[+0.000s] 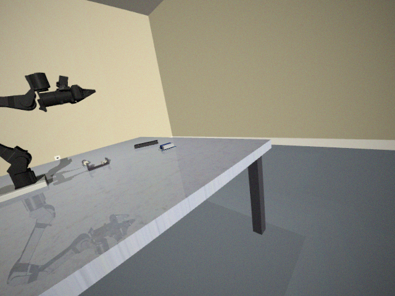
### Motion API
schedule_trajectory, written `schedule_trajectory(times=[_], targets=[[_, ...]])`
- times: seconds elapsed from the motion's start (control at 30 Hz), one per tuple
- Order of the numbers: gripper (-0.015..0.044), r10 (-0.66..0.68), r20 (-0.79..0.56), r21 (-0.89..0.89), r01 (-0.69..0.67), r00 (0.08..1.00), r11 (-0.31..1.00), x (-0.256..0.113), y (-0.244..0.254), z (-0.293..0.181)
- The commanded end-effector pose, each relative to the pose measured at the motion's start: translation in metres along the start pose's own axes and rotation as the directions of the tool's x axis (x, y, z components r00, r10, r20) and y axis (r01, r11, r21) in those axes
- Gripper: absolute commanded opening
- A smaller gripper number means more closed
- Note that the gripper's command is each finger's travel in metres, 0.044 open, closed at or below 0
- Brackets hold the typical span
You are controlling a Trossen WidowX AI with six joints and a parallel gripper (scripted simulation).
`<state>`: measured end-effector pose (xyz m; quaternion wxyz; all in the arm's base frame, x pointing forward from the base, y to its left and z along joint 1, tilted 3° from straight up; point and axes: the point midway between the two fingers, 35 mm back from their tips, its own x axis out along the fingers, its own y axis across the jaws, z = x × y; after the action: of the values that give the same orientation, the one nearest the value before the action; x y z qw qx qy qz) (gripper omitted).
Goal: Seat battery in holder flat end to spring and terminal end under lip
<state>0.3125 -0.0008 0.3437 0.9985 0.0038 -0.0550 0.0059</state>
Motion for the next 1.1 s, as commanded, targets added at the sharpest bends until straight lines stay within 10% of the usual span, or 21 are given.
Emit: schedule_trajectory(times=[0.0,0.23,0.43,0.6,1.07], targets=[[0.0374,0.005,-0.017,-0.010,-0.005,1.000,1.000,0.002,0.002,-0.004],[0.0243,0.155,-0.615,-0.308,-0.416,0.773,0.856,0.017,0.069,-0.137],[0.0243,0.124,-0.947,-0.222,-0.884,0.296,0.412,-0.038,0.118,-0.230],[0.0243,-0.029,-0.998,0.060,-0.998,-0.061,0.013,-0.094,0.134,-0.266],[0.0243,-0.036,-0.997,0.073,-0.997,-0.073,-0.001,-0.096,0.134,-0.277]])
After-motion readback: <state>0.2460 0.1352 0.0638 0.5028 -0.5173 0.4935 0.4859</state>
